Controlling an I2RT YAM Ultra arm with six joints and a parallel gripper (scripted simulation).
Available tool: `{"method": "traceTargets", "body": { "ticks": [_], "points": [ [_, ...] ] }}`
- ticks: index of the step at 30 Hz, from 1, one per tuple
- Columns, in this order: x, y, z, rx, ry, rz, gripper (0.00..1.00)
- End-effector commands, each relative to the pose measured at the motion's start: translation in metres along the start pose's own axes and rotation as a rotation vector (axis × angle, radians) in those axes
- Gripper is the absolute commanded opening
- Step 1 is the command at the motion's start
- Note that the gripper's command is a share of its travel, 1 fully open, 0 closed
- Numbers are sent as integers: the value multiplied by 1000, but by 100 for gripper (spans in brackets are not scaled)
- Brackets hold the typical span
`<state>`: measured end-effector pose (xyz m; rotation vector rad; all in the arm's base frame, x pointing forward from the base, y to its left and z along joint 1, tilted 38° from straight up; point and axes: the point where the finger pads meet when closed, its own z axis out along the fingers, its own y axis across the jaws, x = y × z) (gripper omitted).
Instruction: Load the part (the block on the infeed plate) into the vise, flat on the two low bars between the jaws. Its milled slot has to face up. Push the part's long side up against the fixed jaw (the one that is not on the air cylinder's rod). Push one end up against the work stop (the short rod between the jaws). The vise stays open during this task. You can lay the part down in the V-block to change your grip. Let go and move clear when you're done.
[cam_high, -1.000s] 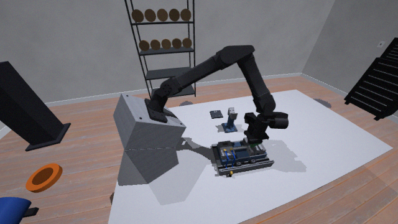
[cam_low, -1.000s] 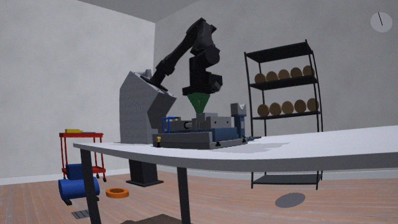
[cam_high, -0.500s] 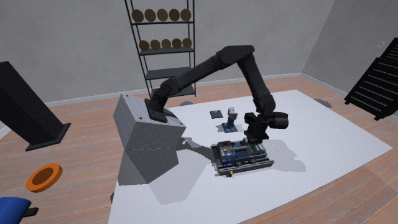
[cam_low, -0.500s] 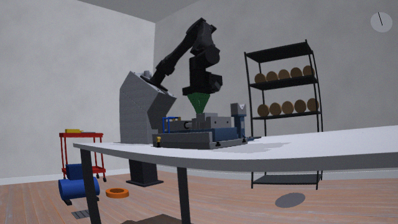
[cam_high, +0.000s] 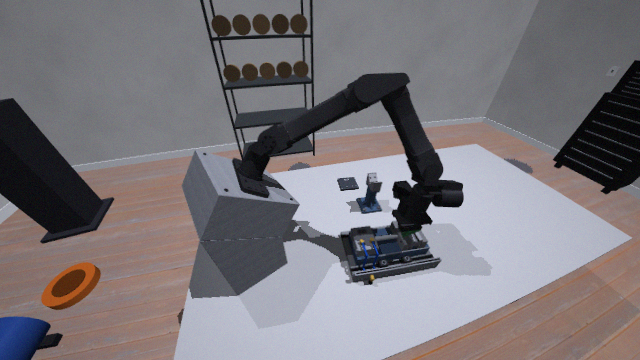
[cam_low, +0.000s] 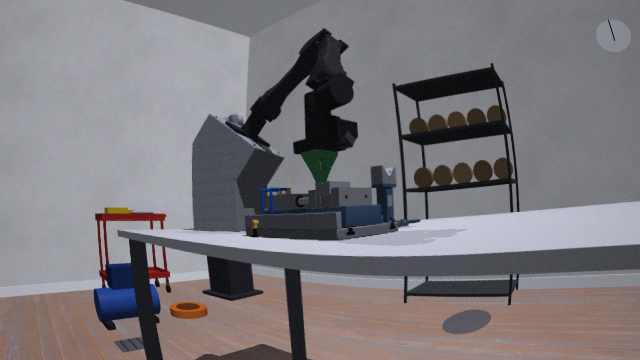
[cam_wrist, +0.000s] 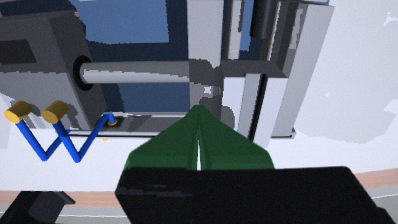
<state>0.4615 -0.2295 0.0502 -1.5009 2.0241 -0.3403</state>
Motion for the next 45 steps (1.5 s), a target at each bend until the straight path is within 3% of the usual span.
{"method": "traceTargets", "body": {
  "ticks": [1,4,22,26,31,45],
  "points": [
    [4,-8,-2,11,2,8,0],
    [1,-13,-8,24,4,1,0],
    [1,-12,-1,7,-1,5,0],
    [2,-19,-10,28,6,0,0],
    [4,-14,-2,9,1,9,0],
    [2,-17,-1,8,-2,5,0]
  ]
}}
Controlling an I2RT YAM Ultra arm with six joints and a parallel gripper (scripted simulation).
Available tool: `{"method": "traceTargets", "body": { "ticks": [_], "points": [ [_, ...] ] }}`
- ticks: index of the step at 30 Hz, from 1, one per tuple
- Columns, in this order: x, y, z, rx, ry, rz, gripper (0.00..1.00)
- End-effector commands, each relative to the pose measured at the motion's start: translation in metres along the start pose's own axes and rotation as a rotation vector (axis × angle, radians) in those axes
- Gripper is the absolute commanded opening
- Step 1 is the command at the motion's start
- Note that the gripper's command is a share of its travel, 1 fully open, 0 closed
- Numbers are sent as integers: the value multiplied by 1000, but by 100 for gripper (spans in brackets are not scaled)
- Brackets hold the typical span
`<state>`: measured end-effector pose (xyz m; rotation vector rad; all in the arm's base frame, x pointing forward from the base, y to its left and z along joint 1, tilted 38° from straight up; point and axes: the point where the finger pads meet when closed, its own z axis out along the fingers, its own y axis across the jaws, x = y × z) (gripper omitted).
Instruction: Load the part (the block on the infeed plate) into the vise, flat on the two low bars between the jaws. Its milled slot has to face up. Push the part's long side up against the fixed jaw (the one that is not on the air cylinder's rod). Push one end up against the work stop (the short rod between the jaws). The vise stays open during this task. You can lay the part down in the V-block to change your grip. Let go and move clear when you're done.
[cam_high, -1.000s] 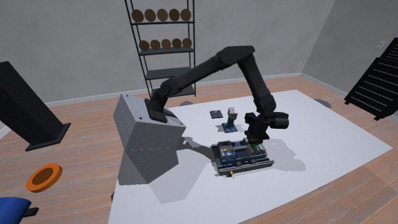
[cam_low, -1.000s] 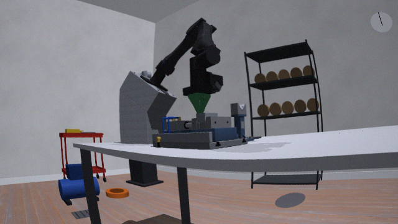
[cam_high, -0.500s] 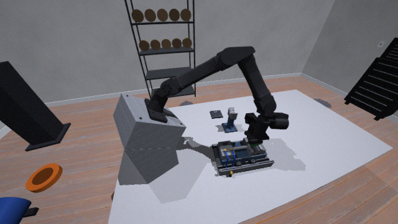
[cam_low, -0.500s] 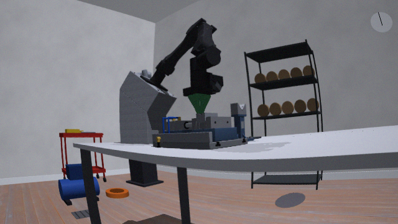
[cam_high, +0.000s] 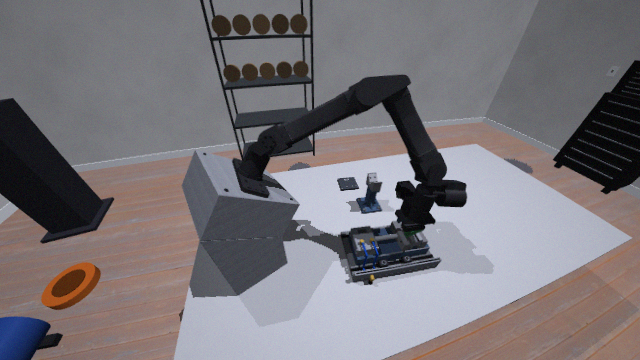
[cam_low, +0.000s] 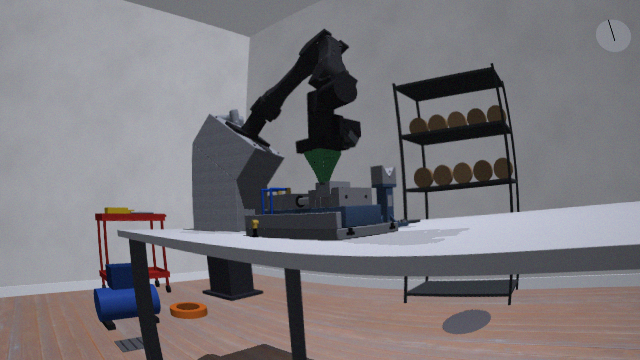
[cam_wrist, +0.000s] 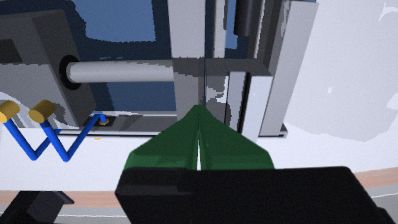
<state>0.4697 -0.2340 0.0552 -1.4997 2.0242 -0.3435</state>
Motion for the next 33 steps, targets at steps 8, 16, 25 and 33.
{"method": "traceTargets", "body": {
  "ticks": [8,16,25,33],
  "points": [
    [3,-9,-2,8,-1,9,0],
    [-1,-18,-12,31,3,-5,0],
    [0,-14,-6,15,0,2,0],
    [1,-13,-4,12,-1,4,0]
  ]
}}
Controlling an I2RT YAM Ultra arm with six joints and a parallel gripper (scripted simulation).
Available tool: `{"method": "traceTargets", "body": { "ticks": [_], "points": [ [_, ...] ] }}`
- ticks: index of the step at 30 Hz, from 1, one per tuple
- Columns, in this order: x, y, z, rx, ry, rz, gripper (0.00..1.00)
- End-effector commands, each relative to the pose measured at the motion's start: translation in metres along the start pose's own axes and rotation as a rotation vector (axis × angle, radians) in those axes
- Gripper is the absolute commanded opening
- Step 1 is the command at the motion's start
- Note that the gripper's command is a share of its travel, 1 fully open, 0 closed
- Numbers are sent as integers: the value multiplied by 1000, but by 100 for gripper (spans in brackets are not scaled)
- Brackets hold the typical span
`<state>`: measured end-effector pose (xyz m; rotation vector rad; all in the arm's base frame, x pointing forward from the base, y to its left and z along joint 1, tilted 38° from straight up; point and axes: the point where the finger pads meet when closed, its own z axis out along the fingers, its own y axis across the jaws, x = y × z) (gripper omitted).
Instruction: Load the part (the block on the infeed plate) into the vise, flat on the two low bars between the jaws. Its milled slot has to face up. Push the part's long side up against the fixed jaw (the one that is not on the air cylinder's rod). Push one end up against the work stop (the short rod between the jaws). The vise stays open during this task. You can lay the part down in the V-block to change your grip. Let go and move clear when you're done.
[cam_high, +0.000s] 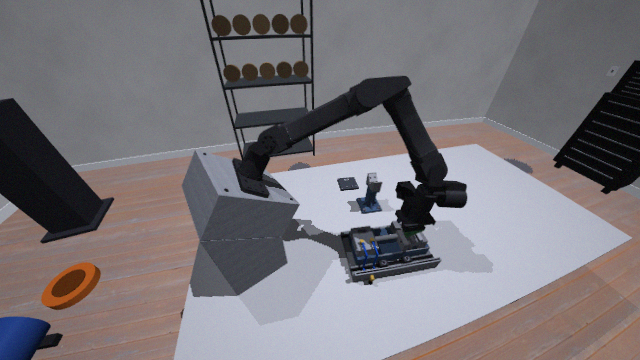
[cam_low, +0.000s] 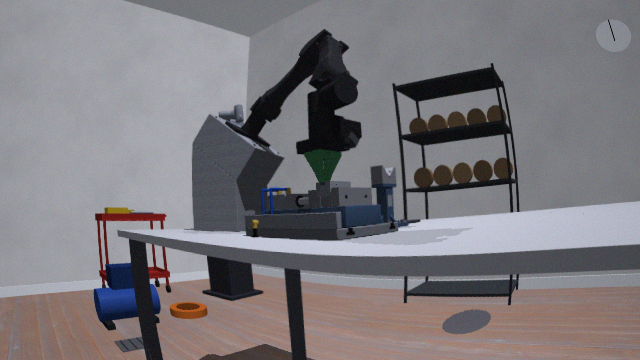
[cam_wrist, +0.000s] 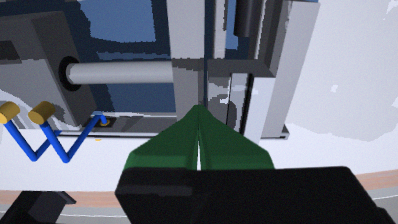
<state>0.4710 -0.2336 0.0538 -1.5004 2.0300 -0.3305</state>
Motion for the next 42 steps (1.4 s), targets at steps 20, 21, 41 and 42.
{"method": "traceTargets", "body": {
  "ticks": [20,21,41,42],
  "points": [
    [1,-13,-6,21,1,-1,0],
    [1,-13,-6,21,1,-1,0],
    [3,-2,-12,37,7,-5,0],
    [3,-1,-12,37,7,-6,0]
  ]
}}
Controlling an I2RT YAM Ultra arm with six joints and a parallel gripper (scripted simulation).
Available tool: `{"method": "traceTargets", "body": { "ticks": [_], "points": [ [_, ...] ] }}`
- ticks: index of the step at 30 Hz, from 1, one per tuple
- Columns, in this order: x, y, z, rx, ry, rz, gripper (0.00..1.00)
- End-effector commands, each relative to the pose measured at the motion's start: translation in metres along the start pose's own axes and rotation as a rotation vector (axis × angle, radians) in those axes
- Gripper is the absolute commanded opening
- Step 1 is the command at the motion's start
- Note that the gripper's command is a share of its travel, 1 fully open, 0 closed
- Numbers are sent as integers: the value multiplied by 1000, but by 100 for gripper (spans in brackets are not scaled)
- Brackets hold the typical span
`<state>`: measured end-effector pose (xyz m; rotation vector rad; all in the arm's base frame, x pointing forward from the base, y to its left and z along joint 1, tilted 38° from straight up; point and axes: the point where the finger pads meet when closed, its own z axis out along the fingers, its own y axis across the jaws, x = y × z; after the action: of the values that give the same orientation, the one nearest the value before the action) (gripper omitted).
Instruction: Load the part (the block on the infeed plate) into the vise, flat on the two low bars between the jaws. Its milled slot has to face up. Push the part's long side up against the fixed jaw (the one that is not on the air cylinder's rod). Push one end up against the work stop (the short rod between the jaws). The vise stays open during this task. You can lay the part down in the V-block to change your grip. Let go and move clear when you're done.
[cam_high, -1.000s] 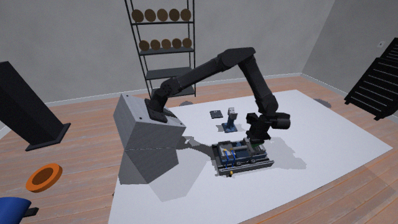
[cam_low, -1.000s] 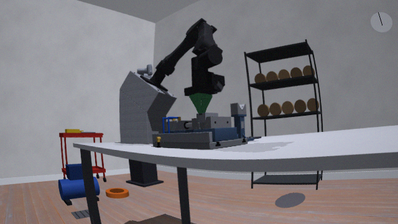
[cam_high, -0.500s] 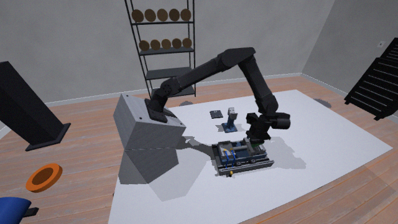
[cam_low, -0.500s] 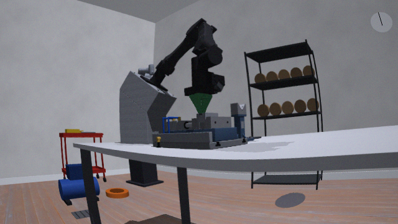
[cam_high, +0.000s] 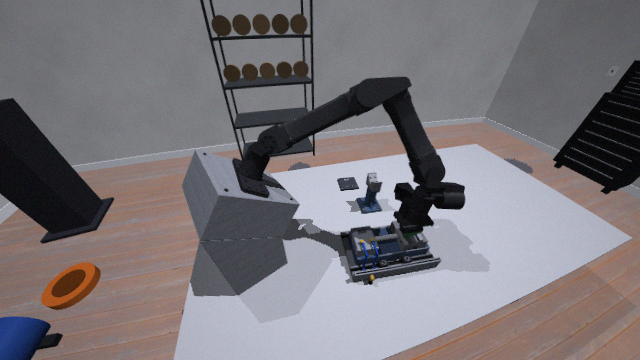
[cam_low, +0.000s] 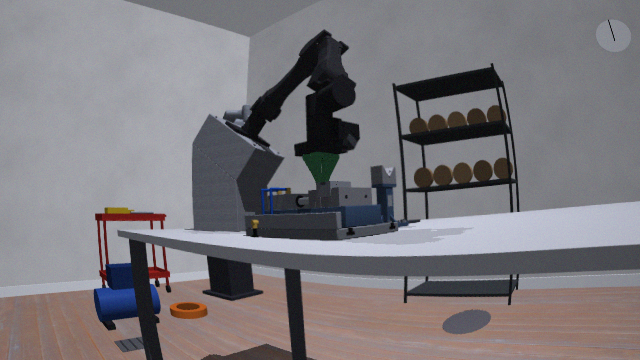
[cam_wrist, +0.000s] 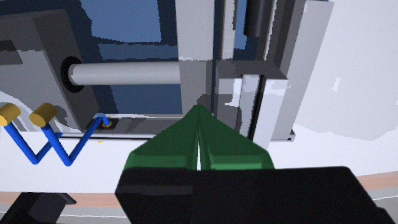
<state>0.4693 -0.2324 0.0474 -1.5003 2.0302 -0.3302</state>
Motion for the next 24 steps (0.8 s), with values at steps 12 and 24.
{"method": "traceTargets", "body": {
  "ticks": [12,24],
  "points": [
    [1,1,-16,30,5,-4,0],
    [0,4,-19,19,2,1,0]
  ]
}}
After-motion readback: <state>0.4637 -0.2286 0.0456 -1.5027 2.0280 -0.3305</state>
